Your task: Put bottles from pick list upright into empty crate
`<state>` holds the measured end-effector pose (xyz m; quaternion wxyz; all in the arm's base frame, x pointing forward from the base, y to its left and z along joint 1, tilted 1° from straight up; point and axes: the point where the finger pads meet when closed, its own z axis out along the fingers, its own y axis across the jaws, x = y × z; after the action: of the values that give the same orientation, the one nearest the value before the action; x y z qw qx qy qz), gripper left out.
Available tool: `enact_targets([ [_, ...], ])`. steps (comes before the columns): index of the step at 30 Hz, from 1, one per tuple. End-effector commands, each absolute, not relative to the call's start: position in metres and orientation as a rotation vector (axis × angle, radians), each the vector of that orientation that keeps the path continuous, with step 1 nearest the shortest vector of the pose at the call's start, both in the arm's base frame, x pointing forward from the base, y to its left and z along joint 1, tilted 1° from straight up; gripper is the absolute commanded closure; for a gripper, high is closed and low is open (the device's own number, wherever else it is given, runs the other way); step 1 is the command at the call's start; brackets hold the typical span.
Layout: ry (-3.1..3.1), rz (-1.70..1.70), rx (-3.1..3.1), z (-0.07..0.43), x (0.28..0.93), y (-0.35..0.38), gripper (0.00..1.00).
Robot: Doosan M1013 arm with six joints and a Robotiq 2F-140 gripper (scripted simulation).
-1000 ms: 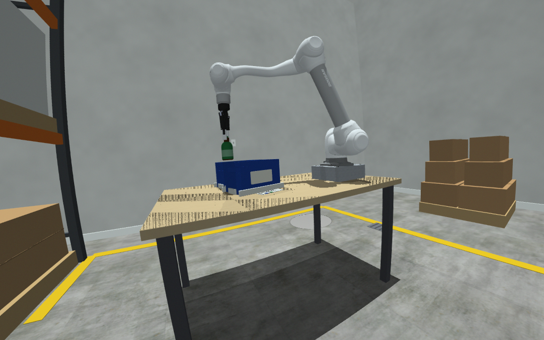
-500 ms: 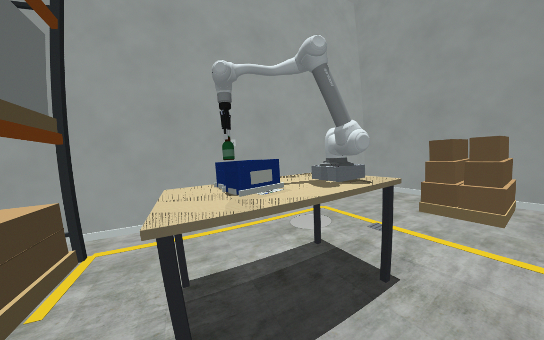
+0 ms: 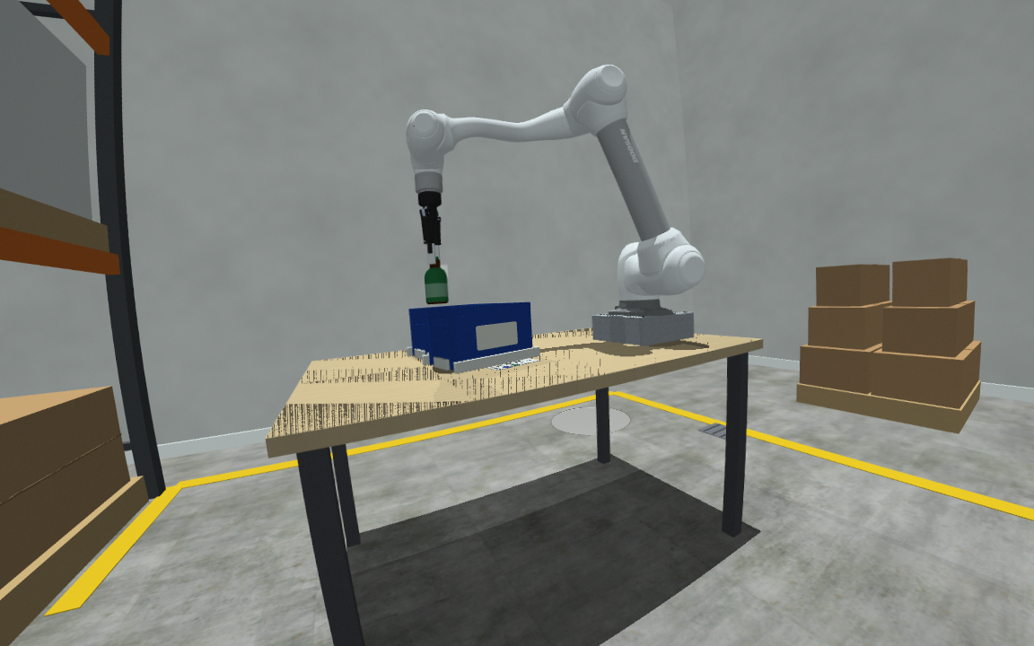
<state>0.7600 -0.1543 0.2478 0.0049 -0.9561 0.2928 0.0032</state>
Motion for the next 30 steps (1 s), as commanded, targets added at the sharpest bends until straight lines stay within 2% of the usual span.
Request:
enact_targets([
  [1,0.917,0.010,-2.994,0.248,0.760,-0.150,1.00],
  [30,0.917,0.010,-2.994,0.249,0.757,-0.100,1.00],
])
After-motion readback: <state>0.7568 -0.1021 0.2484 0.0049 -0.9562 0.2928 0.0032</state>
